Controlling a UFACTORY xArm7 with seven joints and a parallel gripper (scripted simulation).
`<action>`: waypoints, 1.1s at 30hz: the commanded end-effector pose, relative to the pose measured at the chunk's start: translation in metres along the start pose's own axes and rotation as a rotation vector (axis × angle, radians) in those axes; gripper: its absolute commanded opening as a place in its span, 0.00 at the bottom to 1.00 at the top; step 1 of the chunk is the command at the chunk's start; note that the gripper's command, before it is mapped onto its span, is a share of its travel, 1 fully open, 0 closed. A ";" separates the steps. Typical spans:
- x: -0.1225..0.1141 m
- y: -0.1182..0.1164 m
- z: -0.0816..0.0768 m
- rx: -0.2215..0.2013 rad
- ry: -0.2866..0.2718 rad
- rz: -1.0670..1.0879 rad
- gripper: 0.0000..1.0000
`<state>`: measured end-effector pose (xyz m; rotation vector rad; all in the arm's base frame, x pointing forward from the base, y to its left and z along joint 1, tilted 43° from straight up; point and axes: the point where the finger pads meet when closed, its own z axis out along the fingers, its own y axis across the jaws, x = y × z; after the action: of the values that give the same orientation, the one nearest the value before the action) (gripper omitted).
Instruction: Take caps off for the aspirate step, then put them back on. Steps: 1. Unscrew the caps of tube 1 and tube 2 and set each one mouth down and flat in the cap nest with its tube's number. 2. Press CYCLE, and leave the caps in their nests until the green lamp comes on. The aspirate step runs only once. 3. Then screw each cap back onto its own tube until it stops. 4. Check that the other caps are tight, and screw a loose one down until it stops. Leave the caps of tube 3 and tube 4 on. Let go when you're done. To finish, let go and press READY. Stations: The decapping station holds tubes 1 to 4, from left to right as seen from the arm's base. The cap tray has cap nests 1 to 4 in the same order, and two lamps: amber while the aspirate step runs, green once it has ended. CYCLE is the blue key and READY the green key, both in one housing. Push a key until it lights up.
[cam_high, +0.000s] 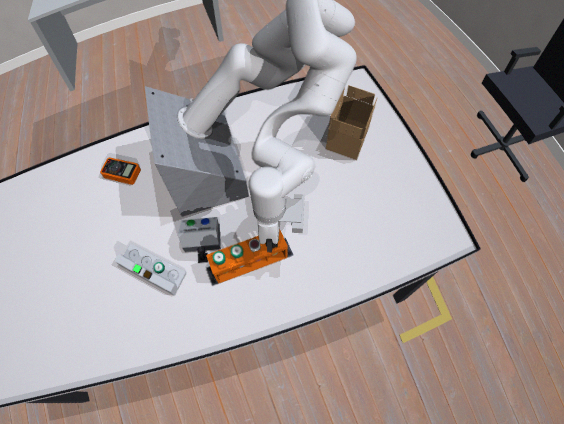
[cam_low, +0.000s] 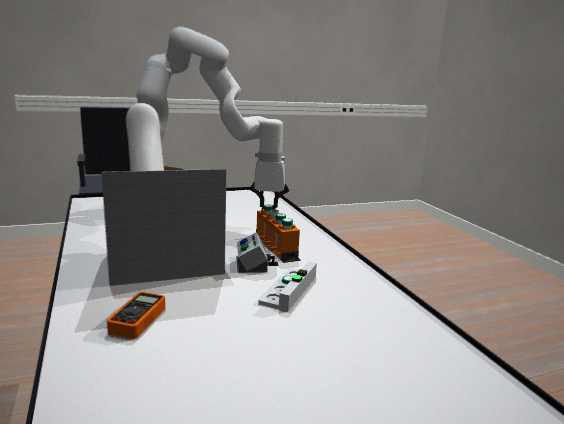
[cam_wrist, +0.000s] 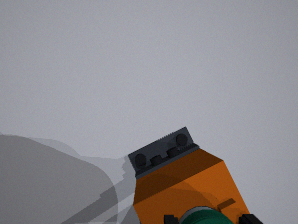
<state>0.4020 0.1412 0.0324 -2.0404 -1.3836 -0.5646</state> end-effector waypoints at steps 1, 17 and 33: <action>0.000 0.002 -0.001 0.005 -0.014 0.186 0.00; 0.000 0.002 -0.001 0.005 -0.014 0.186 0.46; 0.001 0.002 -0.037 0.005 -0.014 0.185 0.46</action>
<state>0.4016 0.1226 0.0529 -2.1396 -1.1877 -0.4603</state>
